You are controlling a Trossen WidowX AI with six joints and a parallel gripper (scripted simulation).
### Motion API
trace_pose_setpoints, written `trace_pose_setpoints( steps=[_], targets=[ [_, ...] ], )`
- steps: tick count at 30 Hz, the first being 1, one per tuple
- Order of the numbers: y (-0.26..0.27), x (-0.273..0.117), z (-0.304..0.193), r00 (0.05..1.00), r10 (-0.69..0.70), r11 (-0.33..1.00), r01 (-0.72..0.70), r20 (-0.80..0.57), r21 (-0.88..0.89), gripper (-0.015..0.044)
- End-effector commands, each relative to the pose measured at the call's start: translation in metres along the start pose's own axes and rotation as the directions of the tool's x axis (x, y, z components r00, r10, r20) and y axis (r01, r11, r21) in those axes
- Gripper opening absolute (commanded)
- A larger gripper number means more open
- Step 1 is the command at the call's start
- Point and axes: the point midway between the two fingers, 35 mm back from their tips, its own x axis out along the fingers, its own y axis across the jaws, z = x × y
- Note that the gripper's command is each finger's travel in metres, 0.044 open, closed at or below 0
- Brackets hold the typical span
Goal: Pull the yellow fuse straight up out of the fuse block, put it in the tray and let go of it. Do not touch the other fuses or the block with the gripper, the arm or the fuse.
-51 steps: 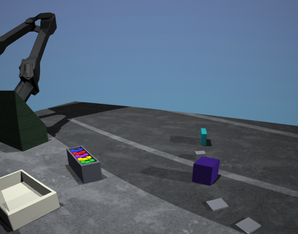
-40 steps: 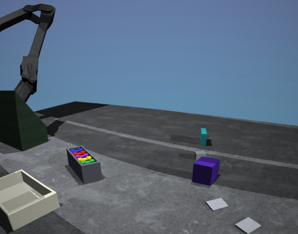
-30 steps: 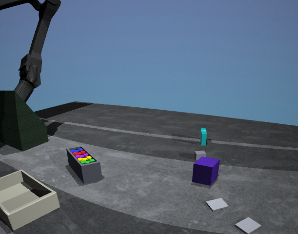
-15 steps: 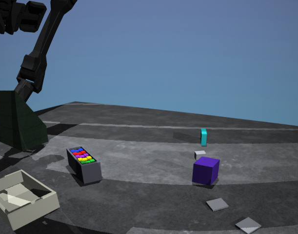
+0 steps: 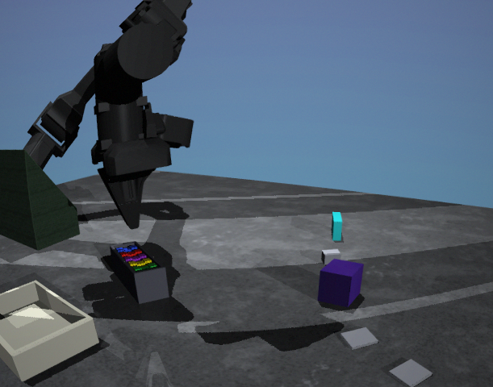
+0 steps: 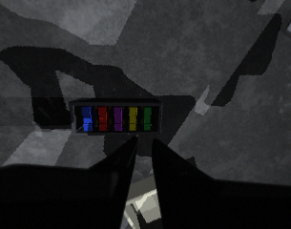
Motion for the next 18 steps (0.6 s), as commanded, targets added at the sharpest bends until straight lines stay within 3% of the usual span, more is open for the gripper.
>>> trace_pose_setpoints(
  steps=[1, 18],
  targets=[
    [0.010, 0.013, 0.005, 0.997, 0.061, 0.993, -0.066, -0.051, -0.101, 0.0065],
    [0.010, 0.024, 0.005, 0.997, 0.060, 0.993, -0.065, -0.051, -0.101, 0.0065]
  ],
)
